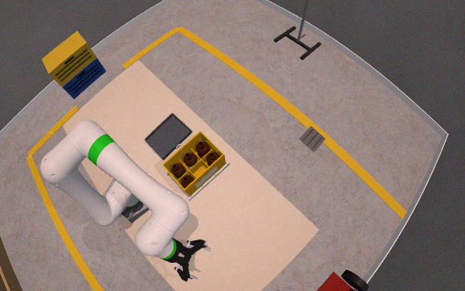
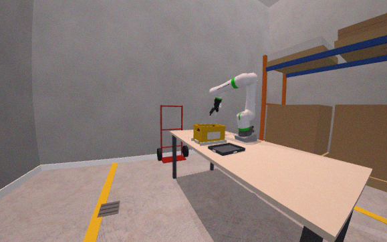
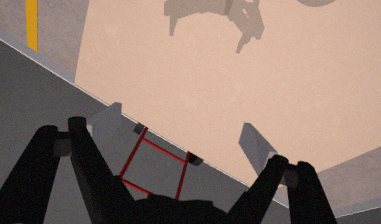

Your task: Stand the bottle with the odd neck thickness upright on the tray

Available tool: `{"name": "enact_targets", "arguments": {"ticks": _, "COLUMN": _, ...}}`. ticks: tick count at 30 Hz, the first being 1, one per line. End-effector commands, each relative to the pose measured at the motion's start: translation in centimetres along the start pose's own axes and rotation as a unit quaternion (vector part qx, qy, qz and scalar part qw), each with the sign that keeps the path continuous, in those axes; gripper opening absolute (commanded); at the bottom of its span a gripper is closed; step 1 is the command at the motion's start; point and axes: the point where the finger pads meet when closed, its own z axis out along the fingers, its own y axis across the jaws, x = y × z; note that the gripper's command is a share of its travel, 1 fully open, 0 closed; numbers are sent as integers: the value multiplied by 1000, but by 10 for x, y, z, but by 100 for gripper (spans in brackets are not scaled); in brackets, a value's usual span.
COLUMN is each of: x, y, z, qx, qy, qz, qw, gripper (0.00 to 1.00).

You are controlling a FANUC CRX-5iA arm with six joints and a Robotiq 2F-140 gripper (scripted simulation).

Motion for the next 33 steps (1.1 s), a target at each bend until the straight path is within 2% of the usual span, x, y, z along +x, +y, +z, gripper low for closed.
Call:
{"name": "enact_targets", "arguments": {"ticks": 1, "x": 12, "y": 33, "z": -14, "qx": -8, "qy": 14, "qz": -13, "qw": 1000, "gripper": 100}}
{"name": "enact_targets", "arguments": {"ticks": 7, "x": 28, "y": 77, "z": -30, "qx": -20, "qy": 34, "qz": -29, "qw": 999, "gripper": 100}}
{"name": "enact_targets", "arguments": {"ticks": 9, "x": 28, "y": 77, "z": -30, "qx": -20, "qy": 34, "qz": -29, "qw": 999, "gripper": 100}}
{"name": "enact_targets", "arguments": {"ticks": 11, "x": 37, "y": 102, "z": -40, "qx": -27, "qy": 46, "qz": -39, "qw": 998, "gripper": 100}}
{"name": "enact_targets", "arguments": {"ticks": 24, "x": 69, "y": 188, "z": -72, "qx": -50, "qy": 85, "qz": -72, "qw": 993, "gripper": 100}}
{"name": "enact_targets", "arguments": {"ticks": 26, "x": 69, "y": 188, "z": -72, "qx": -50, "qy": 85, "qz": -72, "qw": 993, "gripper": 100}}
{"name": "enact_targets", "arguments": {"ticks": 27, "x": 77, "y": 207, "z": -80, "qx": -54, "qy": 94, "qz": -79, "qw": 991, "gripper": 100}}
{"name": "enact_targets", "arguments": {"ticks": 33, "x": 90, "y": 243, "z": -94, "qx": -64, "qy": 110, "qz": -93, "qw": 987, "gripper": 100}}
